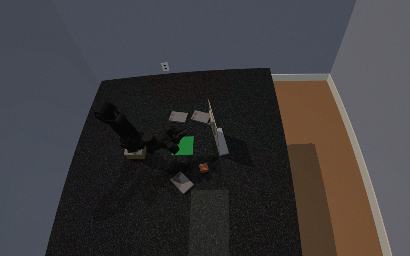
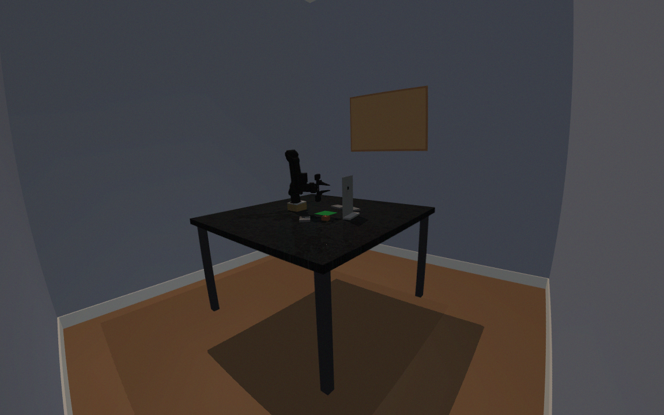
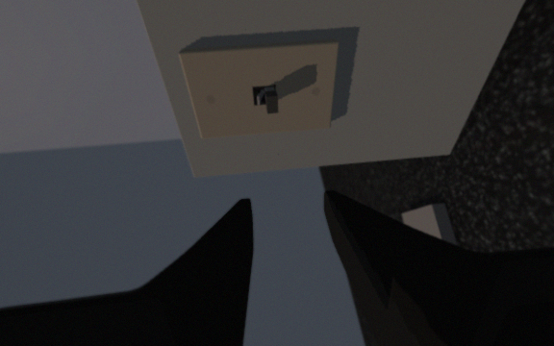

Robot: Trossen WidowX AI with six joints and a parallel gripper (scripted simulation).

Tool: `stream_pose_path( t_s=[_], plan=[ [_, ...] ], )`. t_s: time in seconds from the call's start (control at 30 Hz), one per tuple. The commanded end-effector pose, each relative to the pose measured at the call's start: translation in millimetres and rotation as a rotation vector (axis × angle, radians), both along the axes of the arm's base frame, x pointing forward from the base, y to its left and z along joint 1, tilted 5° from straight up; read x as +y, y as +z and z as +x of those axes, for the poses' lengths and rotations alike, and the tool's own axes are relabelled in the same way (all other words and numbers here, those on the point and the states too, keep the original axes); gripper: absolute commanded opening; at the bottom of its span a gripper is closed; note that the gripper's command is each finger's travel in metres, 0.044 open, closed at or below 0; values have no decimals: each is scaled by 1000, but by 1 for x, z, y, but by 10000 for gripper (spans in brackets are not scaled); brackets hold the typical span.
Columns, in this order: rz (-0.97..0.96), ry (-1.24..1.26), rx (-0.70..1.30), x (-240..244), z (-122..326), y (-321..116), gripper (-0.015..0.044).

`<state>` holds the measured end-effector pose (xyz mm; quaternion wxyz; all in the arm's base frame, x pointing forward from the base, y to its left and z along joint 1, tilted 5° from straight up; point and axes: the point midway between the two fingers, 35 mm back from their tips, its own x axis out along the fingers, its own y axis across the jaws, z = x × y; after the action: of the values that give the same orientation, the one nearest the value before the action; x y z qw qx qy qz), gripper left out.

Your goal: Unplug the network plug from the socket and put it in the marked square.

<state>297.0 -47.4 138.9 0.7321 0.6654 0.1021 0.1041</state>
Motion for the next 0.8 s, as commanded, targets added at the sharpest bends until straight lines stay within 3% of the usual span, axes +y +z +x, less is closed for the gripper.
stream_pose_path(
  t_s=[0.0, 0.27, 0.77],
  plan=[
    [4, -3, -4, -1, 15, 2, 156],
    [5, -3, -7, 1, 52, 3, 156],
    [5, -3, -9, 1, 71, 4, 156]
  ],
)
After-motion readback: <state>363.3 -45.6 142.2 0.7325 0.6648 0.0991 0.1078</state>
